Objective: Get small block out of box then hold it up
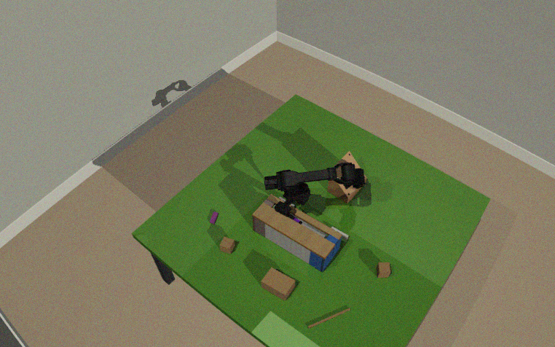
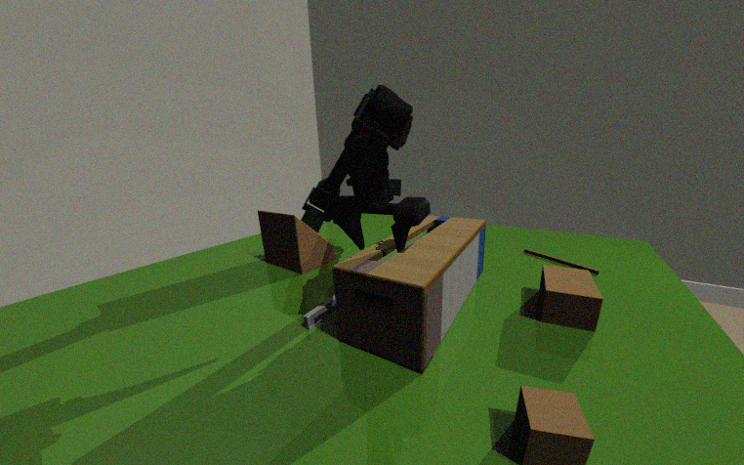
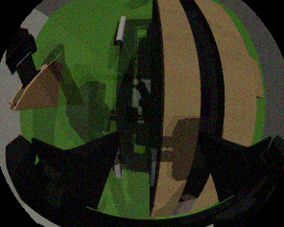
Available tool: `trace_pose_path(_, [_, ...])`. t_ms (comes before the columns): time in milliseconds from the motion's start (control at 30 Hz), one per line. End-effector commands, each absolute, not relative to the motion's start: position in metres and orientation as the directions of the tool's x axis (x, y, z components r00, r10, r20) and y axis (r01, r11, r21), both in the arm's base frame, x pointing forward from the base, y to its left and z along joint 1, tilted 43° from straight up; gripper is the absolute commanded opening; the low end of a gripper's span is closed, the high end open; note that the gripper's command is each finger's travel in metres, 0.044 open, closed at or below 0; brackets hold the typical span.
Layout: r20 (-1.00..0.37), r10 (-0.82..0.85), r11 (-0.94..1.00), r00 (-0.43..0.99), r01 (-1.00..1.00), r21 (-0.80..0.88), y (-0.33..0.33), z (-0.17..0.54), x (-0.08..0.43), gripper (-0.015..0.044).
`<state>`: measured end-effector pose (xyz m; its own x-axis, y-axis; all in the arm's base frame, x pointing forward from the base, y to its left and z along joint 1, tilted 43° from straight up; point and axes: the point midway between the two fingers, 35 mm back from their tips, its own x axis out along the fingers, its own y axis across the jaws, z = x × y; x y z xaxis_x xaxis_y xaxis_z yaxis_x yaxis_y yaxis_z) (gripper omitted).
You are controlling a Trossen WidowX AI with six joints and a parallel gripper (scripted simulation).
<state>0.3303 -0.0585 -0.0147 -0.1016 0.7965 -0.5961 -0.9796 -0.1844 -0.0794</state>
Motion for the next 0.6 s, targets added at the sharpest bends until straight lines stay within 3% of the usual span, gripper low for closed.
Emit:
trace_pose_path(0, [-0.59,0.8,-0.183,-0.108,-0.981,-0.069,-0.051,-0.022,0.328,0.04])
trace_pose_path(567, [-0.594,0.796,-0.192,-0.113,-0.979,-0.07,-0.043,-0.034,0.325,0.04])
